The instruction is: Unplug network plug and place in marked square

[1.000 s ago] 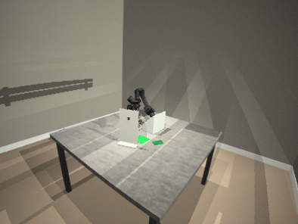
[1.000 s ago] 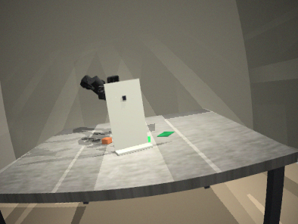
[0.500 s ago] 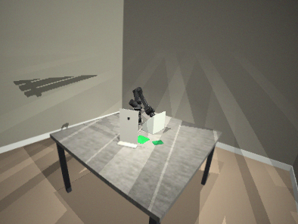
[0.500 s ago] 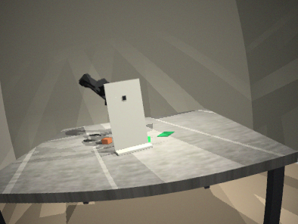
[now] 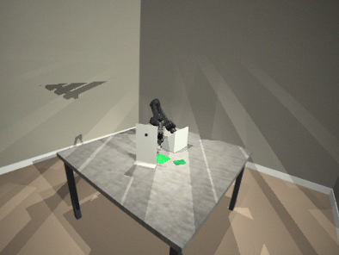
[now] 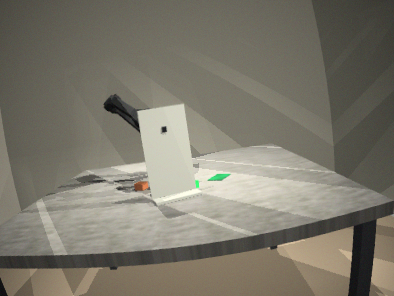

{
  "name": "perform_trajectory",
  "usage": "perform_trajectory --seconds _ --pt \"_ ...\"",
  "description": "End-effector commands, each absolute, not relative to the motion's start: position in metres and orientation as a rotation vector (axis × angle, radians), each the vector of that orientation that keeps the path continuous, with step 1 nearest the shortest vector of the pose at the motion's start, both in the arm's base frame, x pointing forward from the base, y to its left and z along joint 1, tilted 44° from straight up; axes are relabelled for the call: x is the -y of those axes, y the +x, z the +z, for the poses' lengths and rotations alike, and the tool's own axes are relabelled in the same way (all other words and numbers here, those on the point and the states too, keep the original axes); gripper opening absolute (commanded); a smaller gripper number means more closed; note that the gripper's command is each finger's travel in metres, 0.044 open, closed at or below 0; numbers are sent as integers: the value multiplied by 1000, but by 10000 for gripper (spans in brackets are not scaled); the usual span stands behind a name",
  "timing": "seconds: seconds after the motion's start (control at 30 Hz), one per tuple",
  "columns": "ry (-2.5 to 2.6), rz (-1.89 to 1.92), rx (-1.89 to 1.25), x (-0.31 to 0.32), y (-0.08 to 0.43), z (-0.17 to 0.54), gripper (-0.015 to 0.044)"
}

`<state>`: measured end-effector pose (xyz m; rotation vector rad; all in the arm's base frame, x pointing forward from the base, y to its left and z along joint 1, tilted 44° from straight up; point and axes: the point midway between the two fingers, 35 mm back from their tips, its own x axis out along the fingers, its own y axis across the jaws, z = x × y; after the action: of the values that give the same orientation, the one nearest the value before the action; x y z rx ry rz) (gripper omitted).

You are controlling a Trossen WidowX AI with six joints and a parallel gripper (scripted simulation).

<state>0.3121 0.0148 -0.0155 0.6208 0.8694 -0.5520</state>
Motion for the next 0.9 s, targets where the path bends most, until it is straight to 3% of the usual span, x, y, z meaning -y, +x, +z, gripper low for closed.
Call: perform_trajectory --seconds 0.0,0.87 --pt "577 -626 -889 -8 305 -30 0" --pt "484 -748 -915 16 290 -64 0"
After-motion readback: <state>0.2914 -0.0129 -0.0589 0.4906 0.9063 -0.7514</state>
